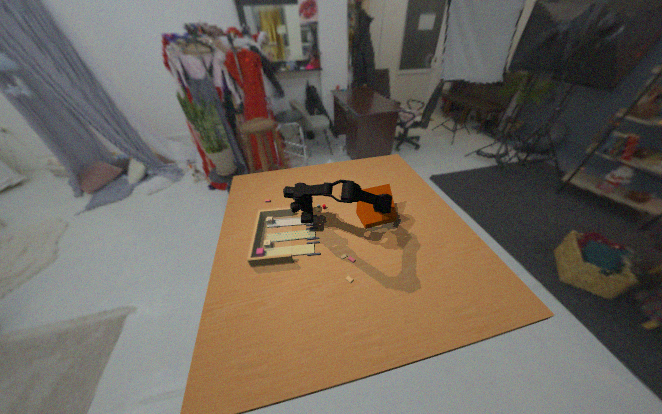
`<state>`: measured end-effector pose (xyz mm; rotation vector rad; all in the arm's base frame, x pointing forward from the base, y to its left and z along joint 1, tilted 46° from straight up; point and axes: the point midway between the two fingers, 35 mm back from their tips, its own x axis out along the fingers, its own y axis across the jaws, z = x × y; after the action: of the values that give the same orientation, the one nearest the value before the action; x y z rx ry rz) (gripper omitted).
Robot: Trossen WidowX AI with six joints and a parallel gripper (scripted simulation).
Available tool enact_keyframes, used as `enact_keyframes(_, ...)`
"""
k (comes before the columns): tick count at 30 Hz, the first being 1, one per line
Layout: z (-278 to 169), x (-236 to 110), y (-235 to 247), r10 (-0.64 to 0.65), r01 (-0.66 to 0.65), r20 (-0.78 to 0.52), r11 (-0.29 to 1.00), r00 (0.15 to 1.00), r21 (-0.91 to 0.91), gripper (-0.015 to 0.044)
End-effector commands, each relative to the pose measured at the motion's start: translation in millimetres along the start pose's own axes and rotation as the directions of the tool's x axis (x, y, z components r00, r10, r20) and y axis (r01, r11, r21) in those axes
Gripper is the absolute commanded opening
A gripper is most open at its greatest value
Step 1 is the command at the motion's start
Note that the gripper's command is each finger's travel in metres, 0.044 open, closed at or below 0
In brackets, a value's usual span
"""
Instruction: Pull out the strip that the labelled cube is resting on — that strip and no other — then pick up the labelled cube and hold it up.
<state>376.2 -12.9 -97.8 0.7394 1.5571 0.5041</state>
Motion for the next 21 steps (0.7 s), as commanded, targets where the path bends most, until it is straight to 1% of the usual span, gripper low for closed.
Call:
enact_keyframes(1, 0.0, 3.6, 0.7, 0.005, -0.005, -0.003, 1.0, 1.0, 0.001, 0.0)
enact_keyframes(11, 0.2, 4.5, 0.6, 0.005, -0.005, -0.003, 1.0, 1.0, 0.001, 0.0)
enact_keyframes(21, -14.1, 4.6, -0.5, 0.005, -0.005, -0.004, 1.0, 1.0, 0.001, 0.0)
